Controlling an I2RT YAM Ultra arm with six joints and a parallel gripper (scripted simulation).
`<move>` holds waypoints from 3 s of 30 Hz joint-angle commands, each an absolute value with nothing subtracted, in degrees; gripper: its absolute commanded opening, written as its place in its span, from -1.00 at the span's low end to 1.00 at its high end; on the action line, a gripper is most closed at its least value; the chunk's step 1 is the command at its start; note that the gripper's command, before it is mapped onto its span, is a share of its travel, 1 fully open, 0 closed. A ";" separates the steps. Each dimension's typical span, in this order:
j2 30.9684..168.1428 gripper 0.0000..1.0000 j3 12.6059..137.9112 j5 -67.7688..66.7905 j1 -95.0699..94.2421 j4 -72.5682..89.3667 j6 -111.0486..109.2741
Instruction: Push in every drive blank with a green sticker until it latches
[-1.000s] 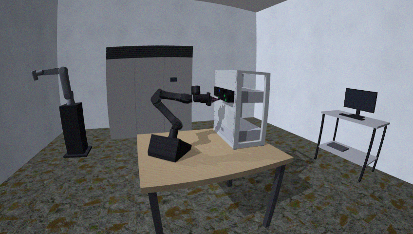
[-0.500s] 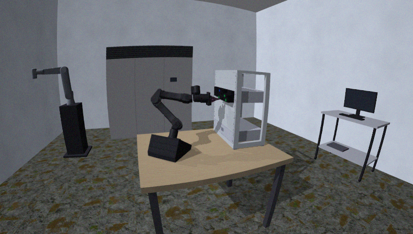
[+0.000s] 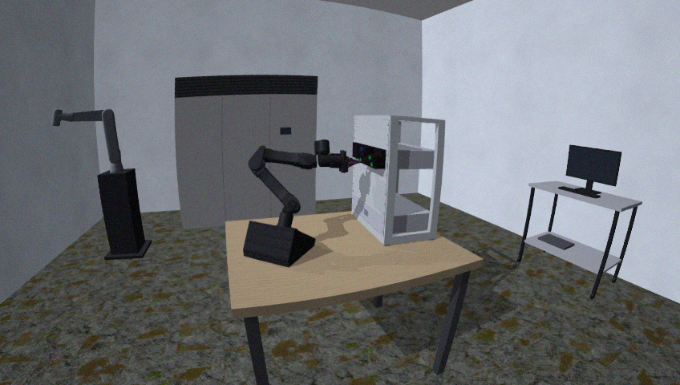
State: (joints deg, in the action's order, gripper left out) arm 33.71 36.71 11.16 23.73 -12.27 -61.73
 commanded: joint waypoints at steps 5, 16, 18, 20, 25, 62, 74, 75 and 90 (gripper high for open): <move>33.89 -1.00 40.00 10.05 23.07 -11.27 -61.66; 33.86 -1.00 40.00 10.04 23.07 -11.71 -61.63; 34.80 -1.00 39.96 9.94 22.97 -12.89 -61.70; 35.61 -1.00 39.82 9.64 22.64 -13.81 -61.93; 37.21 -1.00 39.51 9.10 22.07 -15.54 -61.95; 39.81 -1.00 41.23 8.88 22.03 -16.56 -61.98; 42.33 -1.00 42.92 8.71 22.01 -17.39 -62.04; 42.36 -1.00 42.94 8.70 22.01 -17.39 -62.04; 42.38 -1.00 42.95 8.70 22.01 -17.39 -62.03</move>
